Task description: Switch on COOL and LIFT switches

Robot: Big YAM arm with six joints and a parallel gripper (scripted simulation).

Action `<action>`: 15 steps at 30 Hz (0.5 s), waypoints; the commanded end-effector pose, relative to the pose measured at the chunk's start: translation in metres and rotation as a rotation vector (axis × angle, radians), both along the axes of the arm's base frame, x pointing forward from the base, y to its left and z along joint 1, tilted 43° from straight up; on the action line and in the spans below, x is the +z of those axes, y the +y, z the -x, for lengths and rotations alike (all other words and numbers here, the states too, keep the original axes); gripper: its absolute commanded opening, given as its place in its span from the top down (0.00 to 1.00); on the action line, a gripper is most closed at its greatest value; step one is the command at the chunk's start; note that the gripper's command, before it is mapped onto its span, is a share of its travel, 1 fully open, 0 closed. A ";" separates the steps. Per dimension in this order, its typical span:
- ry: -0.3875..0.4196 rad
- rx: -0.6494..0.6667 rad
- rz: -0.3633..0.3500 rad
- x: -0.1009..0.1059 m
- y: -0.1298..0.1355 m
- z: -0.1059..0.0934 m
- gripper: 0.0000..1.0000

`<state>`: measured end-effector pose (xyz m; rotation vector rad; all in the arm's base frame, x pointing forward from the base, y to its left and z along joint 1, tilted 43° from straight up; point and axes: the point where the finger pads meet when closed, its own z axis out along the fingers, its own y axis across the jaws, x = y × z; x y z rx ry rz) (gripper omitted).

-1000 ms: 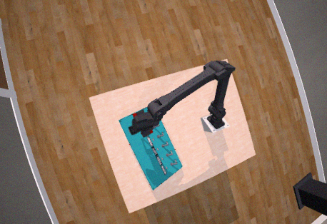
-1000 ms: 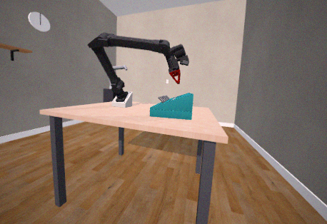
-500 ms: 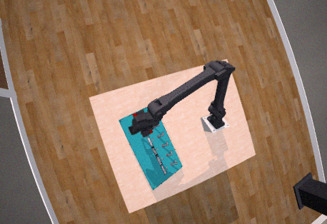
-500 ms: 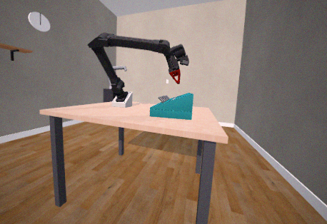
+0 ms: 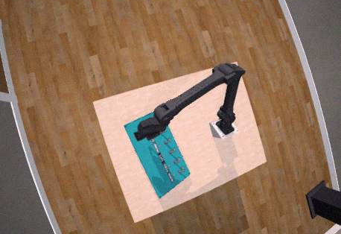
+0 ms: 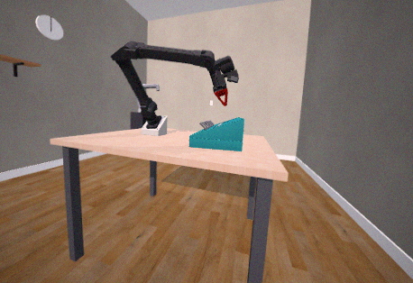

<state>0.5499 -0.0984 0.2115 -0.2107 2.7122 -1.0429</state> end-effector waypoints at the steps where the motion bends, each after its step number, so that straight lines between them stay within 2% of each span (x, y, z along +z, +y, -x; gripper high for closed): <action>1: -0.062 0.020 -0.003 0.035 0.011 -0.009 1.00; 2: -0.075 0.024 -0.006 0.040 0.018 -0.012 1.00; 5: -0.070 0.023 -0.006 0.038 0.019 -0.009 1.00; 15: -0.079 0.022 -0.007 0.067 0.042 0.000 1.00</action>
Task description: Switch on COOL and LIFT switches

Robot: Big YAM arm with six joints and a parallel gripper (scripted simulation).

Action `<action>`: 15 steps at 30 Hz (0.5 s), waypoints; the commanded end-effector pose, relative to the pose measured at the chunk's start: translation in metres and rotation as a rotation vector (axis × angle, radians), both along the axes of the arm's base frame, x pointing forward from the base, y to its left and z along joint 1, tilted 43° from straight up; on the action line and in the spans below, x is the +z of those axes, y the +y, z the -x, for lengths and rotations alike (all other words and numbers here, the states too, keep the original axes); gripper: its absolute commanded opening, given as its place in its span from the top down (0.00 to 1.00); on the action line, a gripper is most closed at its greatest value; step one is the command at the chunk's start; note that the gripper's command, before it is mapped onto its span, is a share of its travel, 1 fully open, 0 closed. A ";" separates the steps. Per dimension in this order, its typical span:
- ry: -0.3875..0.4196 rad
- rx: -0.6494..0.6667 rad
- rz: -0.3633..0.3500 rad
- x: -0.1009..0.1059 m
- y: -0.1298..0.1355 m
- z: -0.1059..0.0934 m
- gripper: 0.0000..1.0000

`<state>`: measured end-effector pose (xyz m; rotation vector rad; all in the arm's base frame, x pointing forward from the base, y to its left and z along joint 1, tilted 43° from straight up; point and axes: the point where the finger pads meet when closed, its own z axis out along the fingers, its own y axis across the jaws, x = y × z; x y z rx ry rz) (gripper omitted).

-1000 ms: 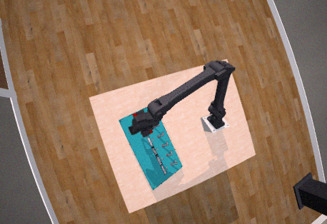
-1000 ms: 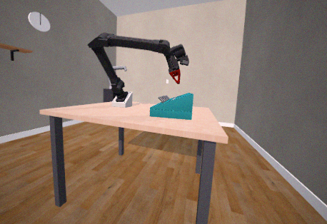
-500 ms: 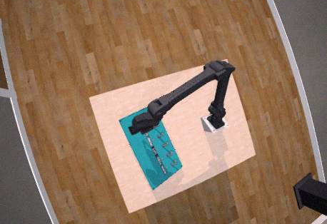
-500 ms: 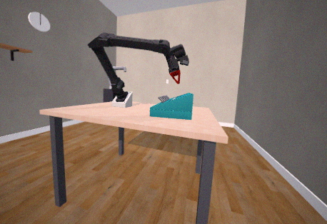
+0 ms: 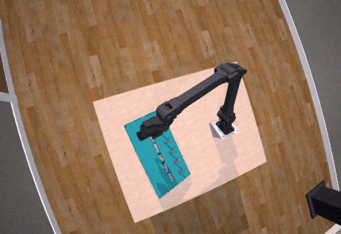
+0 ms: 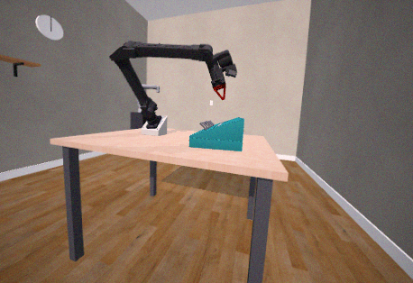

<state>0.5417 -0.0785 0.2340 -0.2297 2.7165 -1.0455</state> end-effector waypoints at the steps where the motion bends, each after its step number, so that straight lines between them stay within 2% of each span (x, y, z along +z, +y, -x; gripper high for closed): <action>1: -0.089 0.012 -0.011 0.048 0.025 -0.007 1.00; 6: -0.089 0.012 -0.012 0.056 0.032 -0.003 1.00; 7: -0.046 -0.004 -0.006 0.037 0.025 -0.002 1.00; 9: -0.042 0.011 -0.008 0.039 0.036 0.003 1.00; 11: -0.076 0.012 -0.013 0.058 0.040 -0.001 1.00; 13: -0.081 0.012 -0.013 0.062 0.041 0.001 1.00; 15: -0.050 0.005 -0.009 0.048 0.036 0.009 1.00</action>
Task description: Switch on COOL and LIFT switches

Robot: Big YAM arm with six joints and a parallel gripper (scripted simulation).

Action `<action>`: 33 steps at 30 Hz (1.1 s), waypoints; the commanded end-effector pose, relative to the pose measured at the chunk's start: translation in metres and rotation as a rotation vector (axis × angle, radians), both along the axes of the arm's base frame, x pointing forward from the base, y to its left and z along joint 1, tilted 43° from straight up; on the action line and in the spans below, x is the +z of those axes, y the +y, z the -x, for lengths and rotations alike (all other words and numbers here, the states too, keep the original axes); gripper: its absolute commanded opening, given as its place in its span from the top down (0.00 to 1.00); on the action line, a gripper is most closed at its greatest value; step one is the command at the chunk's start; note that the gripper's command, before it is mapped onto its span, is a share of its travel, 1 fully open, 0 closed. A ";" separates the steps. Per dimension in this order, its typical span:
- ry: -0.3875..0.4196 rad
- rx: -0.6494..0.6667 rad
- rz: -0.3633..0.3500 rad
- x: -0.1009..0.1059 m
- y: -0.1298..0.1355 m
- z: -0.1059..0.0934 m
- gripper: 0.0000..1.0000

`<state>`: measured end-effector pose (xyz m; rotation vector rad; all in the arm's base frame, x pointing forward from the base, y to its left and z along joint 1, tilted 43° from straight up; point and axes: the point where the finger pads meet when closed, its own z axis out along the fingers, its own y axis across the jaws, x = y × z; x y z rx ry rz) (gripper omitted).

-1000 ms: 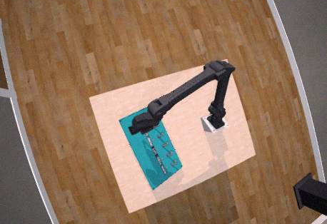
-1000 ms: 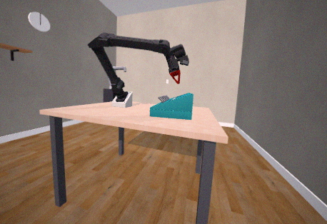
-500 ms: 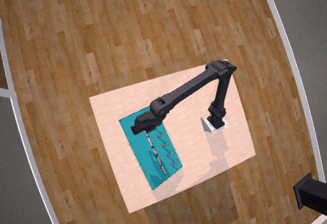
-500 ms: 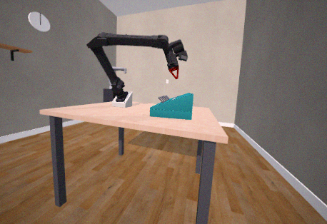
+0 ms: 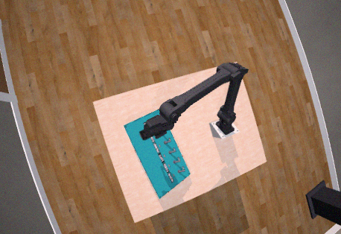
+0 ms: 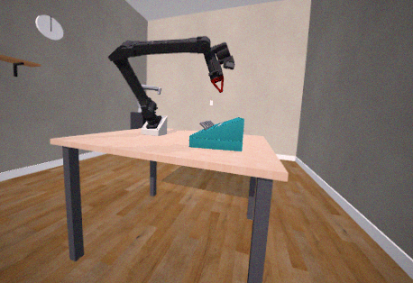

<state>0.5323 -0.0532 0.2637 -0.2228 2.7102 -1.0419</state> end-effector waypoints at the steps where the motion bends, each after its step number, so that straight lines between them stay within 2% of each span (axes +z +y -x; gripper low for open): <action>1: -0.038 -0.004 -0.007 0.017 0.005 0.000 1.00; 4: -0.048 0.010 -0.008 0.013 0.014 0.005 1.00; 6: -0.055 0.012 -0.009 0.009 0.017 0.017 1.00; 8: -0.055 0.012 -0.009 0.009 0.017 0.017 1.00; 11: -0.053 0.011 -0.011 -0.006 0.021 0.056 1.00; 17: -0.049 0.007 -0.011 -0.054 0.021 0.152 1.00; 20: -0.048 0.006 -0.011 -0.069 0.020 0.178 1.00; 22: -0.048 -0.024 -0.010 -0.072 0.009 0.184 1.00; 23: -0.072 -0.023 -0.017 -0.060 0.013 0.168 1.00; 25: -0.072 -0.023 -0.017 -0.060 0.013 0.168 1.00; 26: -0.032 -0.006 -0.008 -0.076 0.016 0.180 1.00; 27: -0.017 -0.006 -0.005 -0.079 0.015 0.183 1.00; 29: -0.030 -0.006 -0.009 -0.069 0.017 0.178 1.00; 33: -0.036 -0.006 -0.010 -0.067 0.017 0.177 1.00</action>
